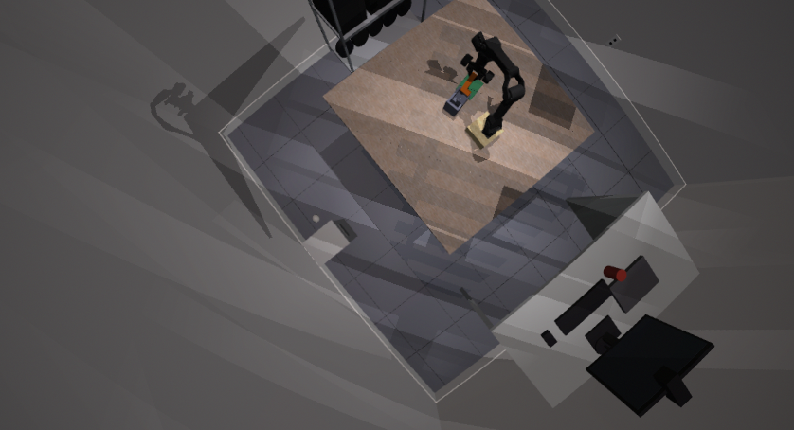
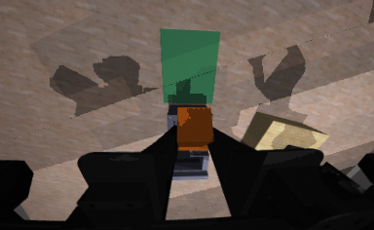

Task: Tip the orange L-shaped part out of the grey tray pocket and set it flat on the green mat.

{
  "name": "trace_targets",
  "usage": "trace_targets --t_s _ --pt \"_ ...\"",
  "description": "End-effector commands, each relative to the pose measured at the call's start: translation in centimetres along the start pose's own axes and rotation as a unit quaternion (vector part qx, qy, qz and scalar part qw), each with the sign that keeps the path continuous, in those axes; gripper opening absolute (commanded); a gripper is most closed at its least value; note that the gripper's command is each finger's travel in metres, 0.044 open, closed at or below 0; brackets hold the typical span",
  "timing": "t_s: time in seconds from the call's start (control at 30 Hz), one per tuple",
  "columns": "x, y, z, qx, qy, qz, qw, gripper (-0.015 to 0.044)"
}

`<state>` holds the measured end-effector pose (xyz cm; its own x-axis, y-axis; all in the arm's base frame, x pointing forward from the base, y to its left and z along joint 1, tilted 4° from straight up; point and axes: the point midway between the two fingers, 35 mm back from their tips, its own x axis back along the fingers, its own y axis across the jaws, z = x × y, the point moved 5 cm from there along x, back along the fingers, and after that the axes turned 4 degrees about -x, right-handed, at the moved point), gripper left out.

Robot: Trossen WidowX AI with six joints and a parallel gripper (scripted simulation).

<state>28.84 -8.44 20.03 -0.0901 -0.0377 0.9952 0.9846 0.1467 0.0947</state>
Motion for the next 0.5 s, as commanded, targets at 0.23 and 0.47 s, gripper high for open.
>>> trace_targets --t_s 0.23,0.47 --pt "-0.1 0.0 -4.9 0.0 0.001 0.001 1.0 0.0" --pt "-0.1 -0.1 -8.0 0.001 -0.001 0.001 1.0 0.0"
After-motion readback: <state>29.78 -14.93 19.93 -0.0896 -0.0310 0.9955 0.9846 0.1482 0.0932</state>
